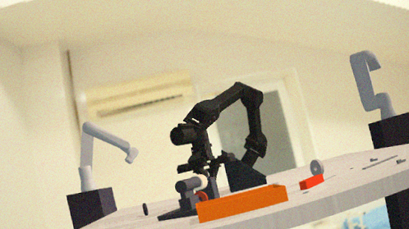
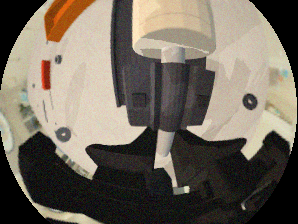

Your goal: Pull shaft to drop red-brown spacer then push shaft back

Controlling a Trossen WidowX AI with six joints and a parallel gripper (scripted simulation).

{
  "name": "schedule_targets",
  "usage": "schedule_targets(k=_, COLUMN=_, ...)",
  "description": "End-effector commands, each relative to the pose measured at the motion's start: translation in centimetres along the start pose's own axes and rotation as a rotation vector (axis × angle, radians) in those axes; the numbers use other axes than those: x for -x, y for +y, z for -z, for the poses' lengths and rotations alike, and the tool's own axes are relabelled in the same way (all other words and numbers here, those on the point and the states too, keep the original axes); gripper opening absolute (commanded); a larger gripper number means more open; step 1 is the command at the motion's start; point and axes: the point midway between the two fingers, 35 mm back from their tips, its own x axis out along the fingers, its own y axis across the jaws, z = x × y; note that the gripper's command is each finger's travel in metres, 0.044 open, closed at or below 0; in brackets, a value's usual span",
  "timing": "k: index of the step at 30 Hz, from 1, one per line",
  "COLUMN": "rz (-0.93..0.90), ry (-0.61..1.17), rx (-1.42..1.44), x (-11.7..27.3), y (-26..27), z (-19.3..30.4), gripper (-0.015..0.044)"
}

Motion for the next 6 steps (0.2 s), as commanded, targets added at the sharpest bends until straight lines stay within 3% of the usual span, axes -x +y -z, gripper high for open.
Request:
schedule_targets(k=1, rz=0.0, ry=0.0, rx=0.0, x=0.0, y=-0.01, z=-0.01, gripper=0.0105)
schedule_targets(k=6, rz=0.0, ry=0.0, rx=0.0, x=0.0, y=-0.01, z=-0.01, gripper=0.0236)
